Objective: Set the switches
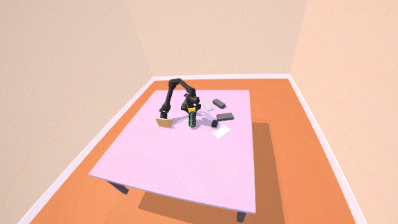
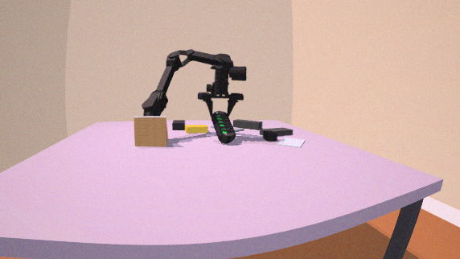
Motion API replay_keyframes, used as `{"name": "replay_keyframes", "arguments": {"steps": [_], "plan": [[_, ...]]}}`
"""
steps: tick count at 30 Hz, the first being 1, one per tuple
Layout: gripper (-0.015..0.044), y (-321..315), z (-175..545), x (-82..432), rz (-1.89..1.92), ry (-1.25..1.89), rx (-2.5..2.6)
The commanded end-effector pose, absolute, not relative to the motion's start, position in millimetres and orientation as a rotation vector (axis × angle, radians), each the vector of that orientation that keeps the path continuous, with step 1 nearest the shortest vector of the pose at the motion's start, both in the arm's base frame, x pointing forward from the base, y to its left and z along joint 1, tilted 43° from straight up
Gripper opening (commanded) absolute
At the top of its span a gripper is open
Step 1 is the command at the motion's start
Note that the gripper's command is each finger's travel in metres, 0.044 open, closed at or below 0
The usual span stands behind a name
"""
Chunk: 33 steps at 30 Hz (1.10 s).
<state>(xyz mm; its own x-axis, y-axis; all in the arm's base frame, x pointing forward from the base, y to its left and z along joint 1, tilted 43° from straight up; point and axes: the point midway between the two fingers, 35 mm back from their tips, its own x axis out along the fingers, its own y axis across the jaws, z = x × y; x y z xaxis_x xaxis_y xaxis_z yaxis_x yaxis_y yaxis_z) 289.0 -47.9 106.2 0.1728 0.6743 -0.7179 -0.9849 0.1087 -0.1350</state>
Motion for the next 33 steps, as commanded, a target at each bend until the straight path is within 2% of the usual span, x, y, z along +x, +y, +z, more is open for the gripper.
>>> {"name": "replay_keyframes", "arguments": {"steps": [1,33], "plan": [[0.0338,-55.7,105.9,289.5,1.312,0.561,-0.689],[0.0337,-82.0,99.9,287.2,1.330,0.508,-0.643]]}}
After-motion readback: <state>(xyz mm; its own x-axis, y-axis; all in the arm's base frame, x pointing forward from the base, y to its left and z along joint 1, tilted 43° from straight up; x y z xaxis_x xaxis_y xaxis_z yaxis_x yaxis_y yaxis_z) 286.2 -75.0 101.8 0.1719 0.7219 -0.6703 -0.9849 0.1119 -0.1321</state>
